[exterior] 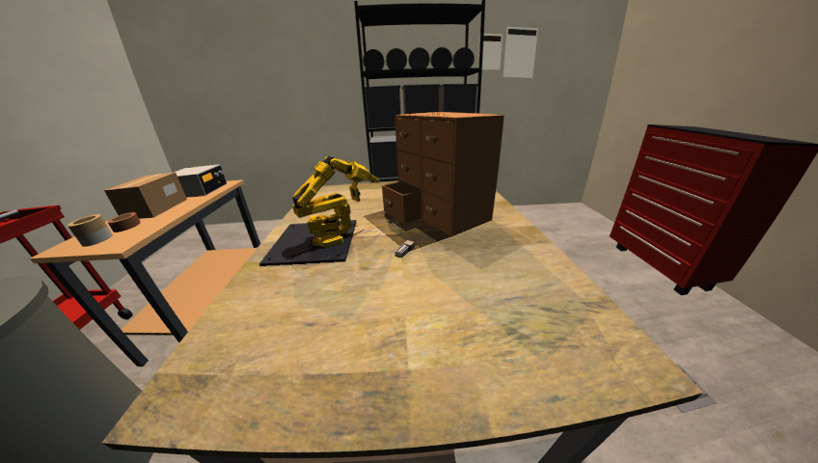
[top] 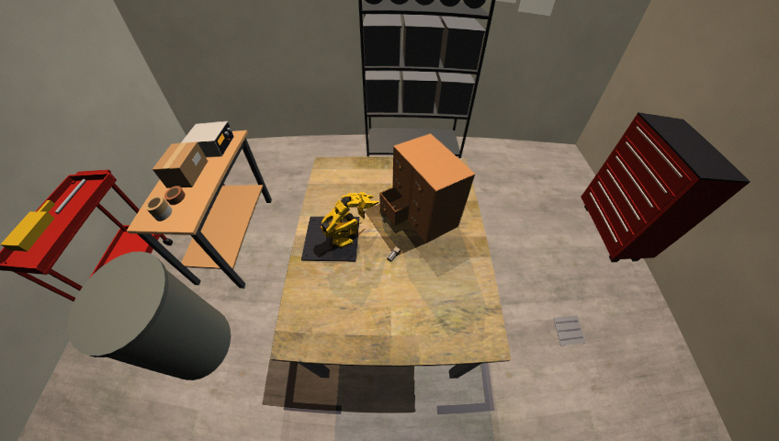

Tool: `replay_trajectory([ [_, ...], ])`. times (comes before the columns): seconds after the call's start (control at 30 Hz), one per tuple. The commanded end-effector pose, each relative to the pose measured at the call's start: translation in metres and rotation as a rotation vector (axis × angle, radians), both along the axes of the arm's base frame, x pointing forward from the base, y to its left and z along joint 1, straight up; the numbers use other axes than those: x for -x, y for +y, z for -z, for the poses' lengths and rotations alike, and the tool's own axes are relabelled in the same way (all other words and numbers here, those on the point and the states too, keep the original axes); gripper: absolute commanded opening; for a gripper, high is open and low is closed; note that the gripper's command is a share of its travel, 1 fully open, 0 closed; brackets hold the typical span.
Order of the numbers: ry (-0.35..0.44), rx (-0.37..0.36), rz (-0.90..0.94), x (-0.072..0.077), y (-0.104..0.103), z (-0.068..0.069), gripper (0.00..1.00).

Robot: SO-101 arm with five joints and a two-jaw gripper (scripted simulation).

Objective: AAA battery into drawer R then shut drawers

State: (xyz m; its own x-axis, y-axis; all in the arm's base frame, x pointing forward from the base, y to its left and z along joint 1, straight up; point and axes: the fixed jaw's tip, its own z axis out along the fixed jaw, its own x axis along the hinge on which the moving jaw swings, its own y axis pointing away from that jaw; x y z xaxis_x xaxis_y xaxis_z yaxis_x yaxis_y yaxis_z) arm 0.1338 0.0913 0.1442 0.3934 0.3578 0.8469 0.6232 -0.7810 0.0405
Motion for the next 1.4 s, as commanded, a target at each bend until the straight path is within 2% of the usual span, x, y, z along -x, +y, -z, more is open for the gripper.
replay_trajectory([
  [0.0, 0.02, 0.009, 0.008, -0.001, 0.0, 0.005, 0.21],
  [0.1, 0.025, 0.011, 0.013, -0.01, 0.005, 0.012, 0.21],
  [0.57, 0.025, 0.011, 0.013, -0.01, 0.005, 0.012, 0.21],
  [0.67, 0.03, 0.013, 0.017, -0.017, 0.01, 0.02, 0.21],
  [1.13, 0.03, 0.013, 0.017, -0.017, 0.01, 0.02, 0.21],
  [1.23, 0.035, 0.015, 0.021, -0.024, 0.014, 0.028, 0.21],
  [1.37, 0.035, 0.015, 0.021, -0.024, 0.014, 0.028, 0.21],
])
